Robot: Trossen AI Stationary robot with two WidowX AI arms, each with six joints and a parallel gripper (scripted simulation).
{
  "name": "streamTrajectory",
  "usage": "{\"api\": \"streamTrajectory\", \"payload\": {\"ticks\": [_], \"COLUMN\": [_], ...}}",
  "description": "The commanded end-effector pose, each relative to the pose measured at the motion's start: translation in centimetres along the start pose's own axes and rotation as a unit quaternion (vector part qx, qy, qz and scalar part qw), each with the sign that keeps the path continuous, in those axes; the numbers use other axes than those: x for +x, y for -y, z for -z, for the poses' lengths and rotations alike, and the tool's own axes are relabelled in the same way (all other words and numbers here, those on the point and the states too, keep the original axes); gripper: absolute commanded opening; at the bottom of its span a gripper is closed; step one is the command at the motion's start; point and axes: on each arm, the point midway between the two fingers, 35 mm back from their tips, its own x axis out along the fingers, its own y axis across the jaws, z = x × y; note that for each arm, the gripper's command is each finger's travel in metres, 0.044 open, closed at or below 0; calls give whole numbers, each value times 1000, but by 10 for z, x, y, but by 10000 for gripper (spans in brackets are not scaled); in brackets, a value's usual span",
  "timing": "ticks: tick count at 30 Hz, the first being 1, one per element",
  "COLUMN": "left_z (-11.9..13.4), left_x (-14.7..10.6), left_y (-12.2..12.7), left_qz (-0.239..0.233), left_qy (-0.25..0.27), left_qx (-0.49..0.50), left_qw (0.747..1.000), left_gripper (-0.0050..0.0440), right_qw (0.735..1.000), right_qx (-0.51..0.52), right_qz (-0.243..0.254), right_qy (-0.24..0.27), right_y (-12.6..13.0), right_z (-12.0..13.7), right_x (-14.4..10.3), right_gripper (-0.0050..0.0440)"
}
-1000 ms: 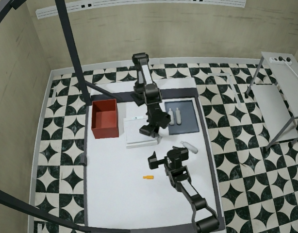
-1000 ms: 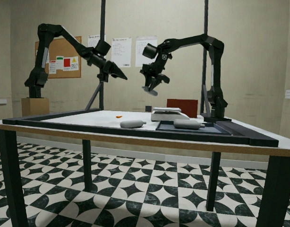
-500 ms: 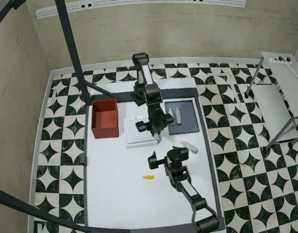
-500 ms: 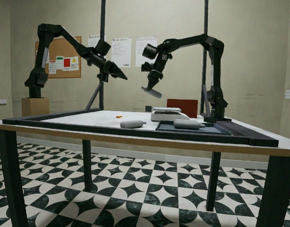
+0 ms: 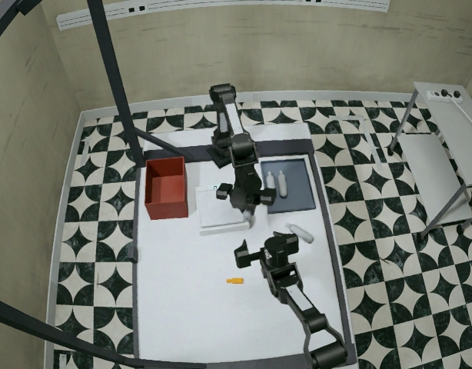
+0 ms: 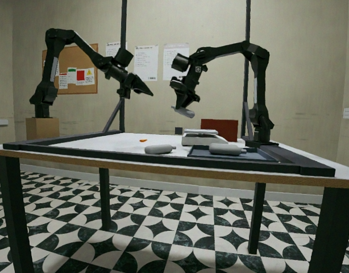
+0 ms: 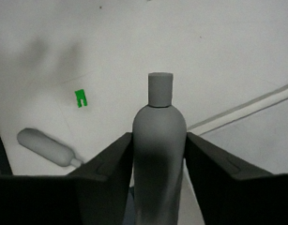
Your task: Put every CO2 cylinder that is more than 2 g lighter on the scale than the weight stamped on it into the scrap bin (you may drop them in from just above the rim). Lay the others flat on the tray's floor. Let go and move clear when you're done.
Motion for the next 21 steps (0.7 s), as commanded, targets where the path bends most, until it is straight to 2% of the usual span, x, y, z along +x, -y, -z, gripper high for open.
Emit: {"api": "streamTrajectory", "payload": {"ticks": [1,8,10,16,21], "left_z": [1,5,5,8,7], "left_x": [-3,-2,-2,0,-2], "left_y": [-2,-3,-3,-4,-4], "left_qz": [-4,-2,-2,1,-1], "left_qy": [2,-6,-6,-12,-11], "left_qx": [95,259,259,401,468], "left_qw": [995,966,966,916,883], "left_gripper": [-50,-50,-50,-50,-50], "right_qw": [1000,1000,1000,1000,1000], "right_qx": [-1,-1,-1,-1,-1], "right_qz": [-1,-1,-1,-1,-1], "right_qy": [-16,-16,-16,-16,-16], "right_y": [-1,-1,-1,-1,-1], "right_z": [13,13,13,13,13], "right_x": [-5,-5,-5,-5,-5], "right_gripper": [440,440,440,440,440]}}
